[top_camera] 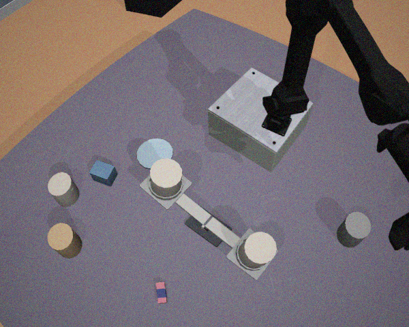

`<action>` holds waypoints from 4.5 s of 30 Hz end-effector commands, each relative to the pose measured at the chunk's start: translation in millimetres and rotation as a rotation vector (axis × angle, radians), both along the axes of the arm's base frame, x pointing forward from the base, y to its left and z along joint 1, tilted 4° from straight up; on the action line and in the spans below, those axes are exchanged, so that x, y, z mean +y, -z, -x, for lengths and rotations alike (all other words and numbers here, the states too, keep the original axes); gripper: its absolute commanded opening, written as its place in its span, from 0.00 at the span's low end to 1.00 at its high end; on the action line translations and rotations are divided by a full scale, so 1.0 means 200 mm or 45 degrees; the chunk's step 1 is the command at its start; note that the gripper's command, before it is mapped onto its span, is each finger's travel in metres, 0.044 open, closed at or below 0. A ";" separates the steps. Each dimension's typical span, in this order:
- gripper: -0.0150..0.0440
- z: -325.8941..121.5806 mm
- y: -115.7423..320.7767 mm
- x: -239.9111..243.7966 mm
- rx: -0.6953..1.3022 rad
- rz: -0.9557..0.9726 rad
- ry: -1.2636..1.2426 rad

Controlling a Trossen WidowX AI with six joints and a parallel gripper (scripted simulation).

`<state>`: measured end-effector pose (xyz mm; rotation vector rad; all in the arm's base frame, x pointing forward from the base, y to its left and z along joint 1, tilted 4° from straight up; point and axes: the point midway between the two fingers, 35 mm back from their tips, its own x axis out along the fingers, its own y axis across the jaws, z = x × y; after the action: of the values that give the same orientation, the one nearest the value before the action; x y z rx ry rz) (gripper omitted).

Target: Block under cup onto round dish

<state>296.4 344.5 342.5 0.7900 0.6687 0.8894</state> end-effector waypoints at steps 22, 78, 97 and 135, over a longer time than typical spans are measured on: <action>1.00 0.14 0.45 -1.46 -0.072 0.804 0.684; 1.00 0.06 1.04 -1.56 -0.144 1.795 -0.594; 1.00 -0.13 1.32 -1.31 -0.366 1.821 -1.295; 1.00 -0.15 1.63 -1.28 -0.365 1.821 -1.295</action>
<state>326.4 87.6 21.5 -1.0382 1.2089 1.0741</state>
